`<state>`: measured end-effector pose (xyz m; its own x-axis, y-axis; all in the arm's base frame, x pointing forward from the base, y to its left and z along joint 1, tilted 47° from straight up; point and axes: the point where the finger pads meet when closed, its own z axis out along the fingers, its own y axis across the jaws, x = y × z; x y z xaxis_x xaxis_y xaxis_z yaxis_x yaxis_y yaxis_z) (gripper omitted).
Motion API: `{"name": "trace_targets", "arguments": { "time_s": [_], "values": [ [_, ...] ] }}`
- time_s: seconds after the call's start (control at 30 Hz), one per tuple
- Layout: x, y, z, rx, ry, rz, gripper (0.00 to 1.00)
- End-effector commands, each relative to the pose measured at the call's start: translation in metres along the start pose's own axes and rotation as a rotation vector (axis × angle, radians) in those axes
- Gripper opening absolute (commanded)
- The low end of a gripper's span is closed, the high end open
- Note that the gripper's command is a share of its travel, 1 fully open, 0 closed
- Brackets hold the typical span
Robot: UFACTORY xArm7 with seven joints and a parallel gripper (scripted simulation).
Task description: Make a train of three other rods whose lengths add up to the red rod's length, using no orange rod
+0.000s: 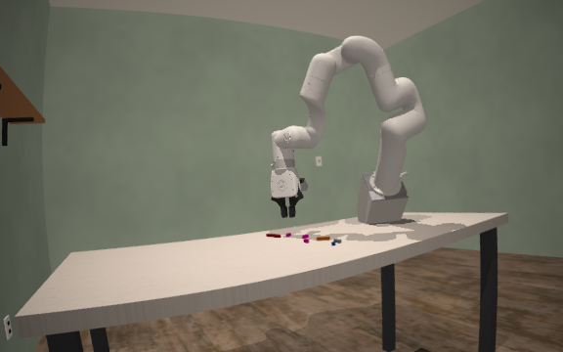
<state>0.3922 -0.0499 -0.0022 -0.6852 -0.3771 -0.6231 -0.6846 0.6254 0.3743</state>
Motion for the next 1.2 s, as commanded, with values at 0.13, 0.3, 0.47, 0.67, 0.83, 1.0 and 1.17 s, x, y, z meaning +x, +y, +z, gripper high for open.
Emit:
{"name": "trace_targets", "arguments": {
  "time_s": [0.13,0.3,0.47,0.67,0.83,1.0,1.17],
  "values": [
    [0.0001,-0.0015,-0.0011,0.003,0.0,0.001,0.24],
    [0.0001,-0.0015,-0.0011,0.003,0.0,0.001,0.24],
    [0.0001,-0.0015,-0.0011,0.003,0.0,0.001,0.24],
    [0.0001,-0.0016,-0.0007,0.003,0.0,0.001,0.24],
    [0.0001,-0.0016,0.0002,0.003,0.0,0.001,0.24],
    [0.0001,-0.0016,0.0033,0.003,0.0,0.001,0.24],
    [0.0001,-0.0016,0.0083,0.003,0.0,0.001,0.24]
  ]
}}
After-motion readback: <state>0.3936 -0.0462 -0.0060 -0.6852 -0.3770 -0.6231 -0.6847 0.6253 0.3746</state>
